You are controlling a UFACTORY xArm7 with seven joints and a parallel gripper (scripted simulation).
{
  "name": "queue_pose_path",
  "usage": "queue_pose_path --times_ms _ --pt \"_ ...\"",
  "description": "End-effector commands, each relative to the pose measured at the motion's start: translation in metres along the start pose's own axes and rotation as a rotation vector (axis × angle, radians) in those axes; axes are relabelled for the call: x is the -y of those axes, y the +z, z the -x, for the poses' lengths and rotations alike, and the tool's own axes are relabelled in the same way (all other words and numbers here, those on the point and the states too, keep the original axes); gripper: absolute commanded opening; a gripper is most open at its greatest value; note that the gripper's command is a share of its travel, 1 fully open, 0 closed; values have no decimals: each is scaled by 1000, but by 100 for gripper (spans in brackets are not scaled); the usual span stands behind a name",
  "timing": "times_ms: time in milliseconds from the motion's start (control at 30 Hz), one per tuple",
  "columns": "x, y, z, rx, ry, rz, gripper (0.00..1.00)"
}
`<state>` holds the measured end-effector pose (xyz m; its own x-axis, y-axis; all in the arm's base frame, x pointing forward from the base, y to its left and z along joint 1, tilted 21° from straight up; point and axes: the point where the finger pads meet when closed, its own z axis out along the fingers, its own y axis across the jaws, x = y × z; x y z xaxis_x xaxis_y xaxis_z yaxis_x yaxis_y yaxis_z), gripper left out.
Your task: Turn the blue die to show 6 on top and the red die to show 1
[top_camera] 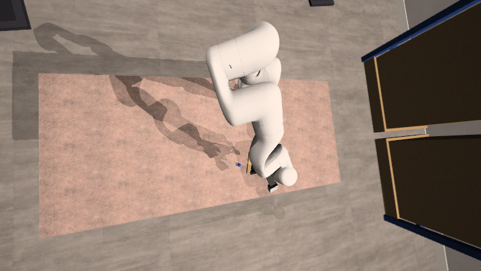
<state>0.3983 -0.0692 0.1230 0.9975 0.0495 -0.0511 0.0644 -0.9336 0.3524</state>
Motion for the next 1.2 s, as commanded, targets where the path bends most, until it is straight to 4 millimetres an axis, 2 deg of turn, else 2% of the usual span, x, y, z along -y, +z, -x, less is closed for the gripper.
queue_pose_path --times_ms 0,33,67,100,133,900,1100,1167 --pt "-35 -1 1 -7 105 0 100" --pt "-35 -1 1 -7 105 0 100" --pt "-68 0 9 -8 210 1 100" --pt "-68 0 9 -8 210 1 100" --pt "-84 1 14 -9 261 1 100" --pt "-87 1 15 -9 278 2 100" --pt "-88 6 15 -9 431 2 100" --pt "-88 6 15 -9 431 2 100"
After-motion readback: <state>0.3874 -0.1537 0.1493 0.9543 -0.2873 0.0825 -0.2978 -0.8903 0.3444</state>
